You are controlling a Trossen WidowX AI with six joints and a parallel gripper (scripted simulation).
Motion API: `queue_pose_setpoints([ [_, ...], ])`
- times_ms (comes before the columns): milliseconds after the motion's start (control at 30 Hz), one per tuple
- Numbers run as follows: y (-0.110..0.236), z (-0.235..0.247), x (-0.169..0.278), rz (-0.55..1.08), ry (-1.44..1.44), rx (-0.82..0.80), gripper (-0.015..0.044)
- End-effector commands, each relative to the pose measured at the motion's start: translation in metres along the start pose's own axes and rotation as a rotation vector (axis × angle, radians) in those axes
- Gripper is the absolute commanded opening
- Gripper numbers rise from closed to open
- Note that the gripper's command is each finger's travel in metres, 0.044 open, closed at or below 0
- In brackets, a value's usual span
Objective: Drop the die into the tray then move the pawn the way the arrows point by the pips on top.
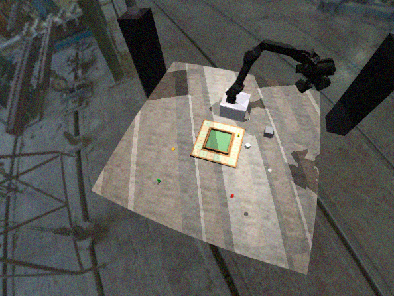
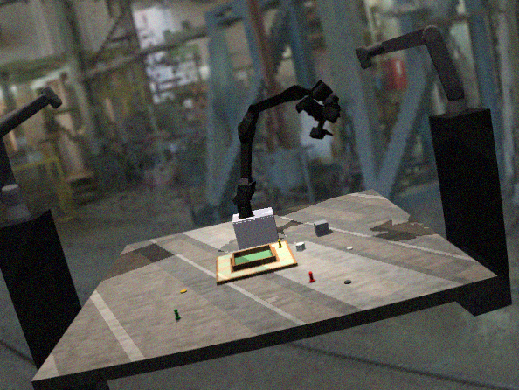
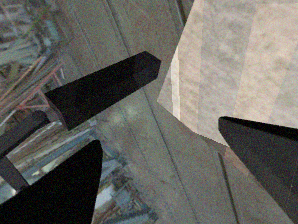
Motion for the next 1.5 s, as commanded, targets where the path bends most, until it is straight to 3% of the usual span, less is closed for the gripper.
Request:
queue_pose_setpoints([
  [0, 0.000, -0.002, -0.002, -0.004, -0.006, 0.005, 0.0374],
  [133, -0.001, -0.048, -0.032, -0.092, -0.129, 0.096, 0.0275],
  [500, 0.017, -0.213, -0.082, -0.342, -0.531, 0.383, 0.0275],
  [733, 0.038, -0.319, -0.071, -0.472, -0.791, 0.568, 0.0275],
  [967, 0.058, -0.414, -0.027, -0.572, -1.052, 0.759, 0.0275],
  [1467, 0.049, -0.437, -0.025, -0.583, -1.086, 0.785, 0.0275],
])
Point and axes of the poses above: the point midway between the two fingers, 35 mm back from their tips, its own y axis back along the fingers, its own z axis across the jaws, x = y × z, the point moved 4 cm from there along y, back along the fingers, and after that the axes turned 9 degrees about y, right-handed, at the moved point
